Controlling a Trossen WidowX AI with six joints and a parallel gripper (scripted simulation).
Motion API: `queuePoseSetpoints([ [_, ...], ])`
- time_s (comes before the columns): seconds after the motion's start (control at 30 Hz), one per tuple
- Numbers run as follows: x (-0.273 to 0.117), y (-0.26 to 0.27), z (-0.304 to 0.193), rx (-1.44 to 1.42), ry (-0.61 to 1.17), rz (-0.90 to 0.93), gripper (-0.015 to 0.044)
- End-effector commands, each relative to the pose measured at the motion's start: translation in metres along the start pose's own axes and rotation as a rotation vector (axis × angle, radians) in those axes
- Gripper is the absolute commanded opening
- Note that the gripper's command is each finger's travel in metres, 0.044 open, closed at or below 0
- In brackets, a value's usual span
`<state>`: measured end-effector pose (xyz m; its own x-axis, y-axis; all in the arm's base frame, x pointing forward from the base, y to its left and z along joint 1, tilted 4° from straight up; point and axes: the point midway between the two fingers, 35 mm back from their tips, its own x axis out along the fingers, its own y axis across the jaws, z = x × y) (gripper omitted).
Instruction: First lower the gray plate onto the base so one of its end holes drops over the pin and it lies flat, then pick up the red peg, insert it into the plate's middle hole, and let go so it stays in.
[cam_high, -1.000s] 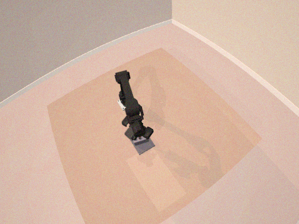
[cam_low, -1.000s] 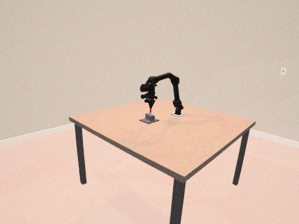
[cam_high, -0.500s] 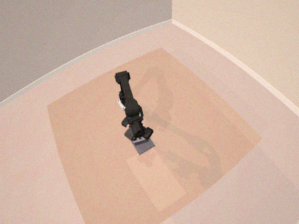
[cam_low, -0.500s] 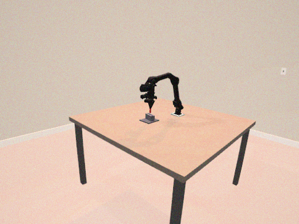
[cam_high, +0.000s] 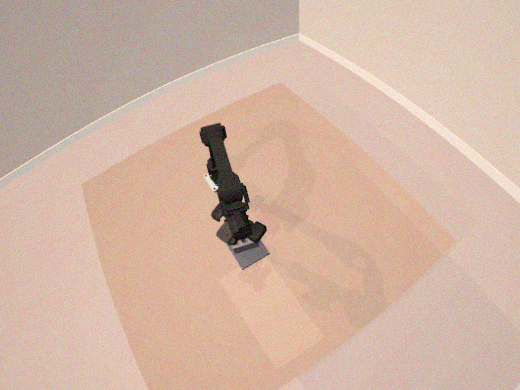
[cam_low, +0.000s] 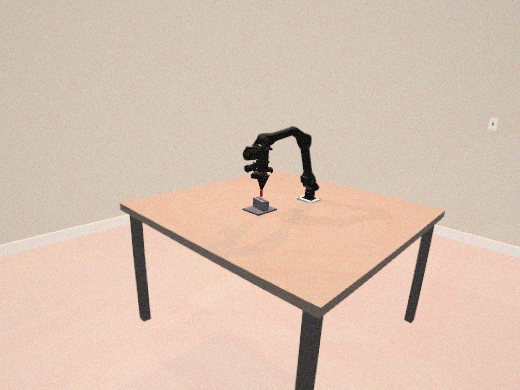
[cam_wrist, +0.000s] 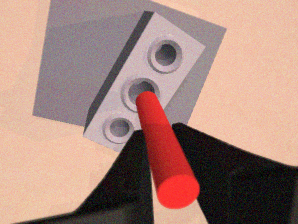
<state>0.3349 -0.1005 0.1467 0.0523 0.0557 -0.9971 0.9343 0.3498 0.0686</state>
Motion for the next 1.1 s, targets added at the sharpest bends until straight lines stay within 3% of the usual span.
queuePoseSetpoints([
  [0.0, 0.004, 0.0, 0.0, 0.0, 0.002, 0.0, 0.0],
  [1.07, 0.016, 0.001, 0.001, -0.005, 0.001, -0.001, 0.0],
])
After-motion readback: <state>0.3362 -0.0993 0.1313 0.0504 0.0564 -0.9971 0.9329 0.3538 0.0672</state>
